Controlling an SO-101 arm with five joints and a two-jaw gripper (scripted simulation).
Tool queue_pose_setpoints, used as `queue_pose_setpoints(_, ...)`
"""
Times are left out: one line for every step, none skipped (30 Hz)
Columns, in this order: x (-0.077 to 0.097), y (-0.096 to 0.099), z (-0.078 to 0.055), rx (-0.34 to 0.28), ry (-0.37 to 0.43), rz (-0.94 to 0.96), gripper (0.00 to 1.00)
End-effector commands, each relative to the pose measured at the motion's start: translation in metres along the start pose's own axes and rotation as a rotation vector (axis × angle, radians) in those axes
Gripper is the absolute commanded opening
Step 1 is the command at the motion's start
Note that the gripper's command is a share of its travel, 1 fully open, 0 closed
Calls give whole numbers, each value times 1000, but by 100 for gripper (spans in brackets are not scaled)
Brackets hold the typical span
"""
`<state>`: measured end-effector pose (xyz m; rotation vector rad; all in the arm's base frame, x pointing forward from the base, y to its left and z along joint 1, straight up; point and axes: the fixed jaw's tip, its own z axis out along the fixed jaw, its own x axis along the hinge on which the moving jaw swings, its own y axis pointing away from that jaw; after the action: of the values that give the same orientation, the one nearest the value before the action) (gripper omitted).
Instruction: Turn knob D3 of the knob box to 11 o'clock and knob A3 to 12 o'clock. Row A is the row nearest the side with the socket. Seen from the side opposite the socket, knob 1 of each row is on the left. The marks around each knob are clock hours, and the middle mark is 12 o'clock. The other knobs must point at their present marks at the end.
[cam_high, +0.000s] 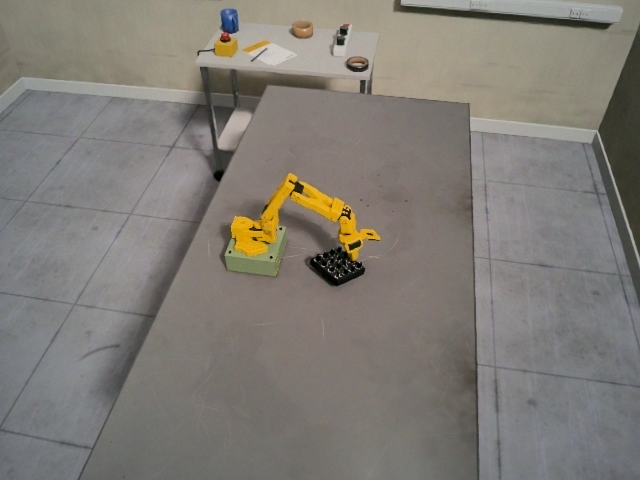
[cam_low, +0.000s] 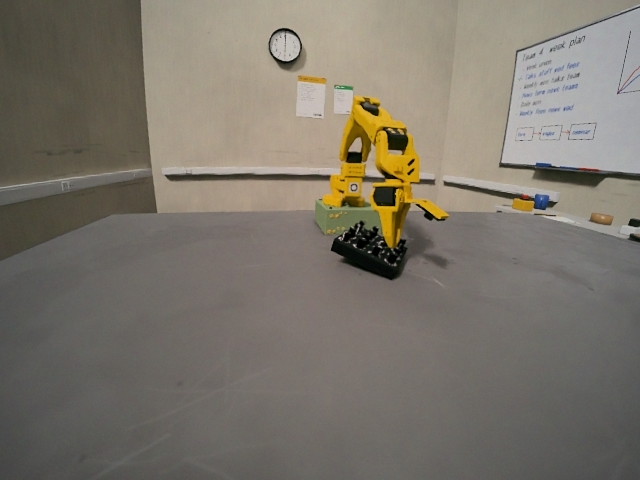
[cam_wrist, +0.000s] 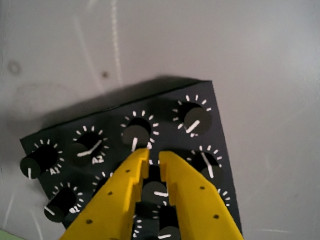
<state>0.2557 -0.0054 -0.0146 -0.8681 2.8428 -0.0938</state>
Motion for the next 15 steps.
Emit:
queue_pose_setpoints(23, 25, 45, -105, 141, 26, 1)
queue_pose_setpoints(23, 25, 45, -104, 142, 43, 1)
queue_pose_setpoints(23, 25, 45, -103, 142, 61, 1)
queue_pose_setpoints(22, 25, 45, -102, 143, 78, 1)
queue_pose_setpoints(22, 25, 45, -100, 144, 96, 1)
queue_pose_setpoints(22, 25, 45, -99, 145, 113, 1)
queue_pose_setpoints(22, 25, 45, -98, 146, 130, 1)
queue_pose_setpoints(22, 25, 45, -97, 147, 148, 1)
queue_pose_setpoints(22, 25, 45, -95, 148, 165, 1)
queue_pose_setpoints(22, 25, 45, -94, 149, 183, 1)
queue_pose_setpoints(22, 25, 45, -93, 149, 200, 1)
queue_pose_setpoints(22, 25, 45, -92, 150, 217, 1)
queue_pose_setpoints(22, 25, 45, -90, 151, 235, 1)
queue_pose_setpoints(21, 25, 45, -89, 152, 252, 1)
queue_pose_setpoints(21, 25, 45, -88, 153, 270, 1)
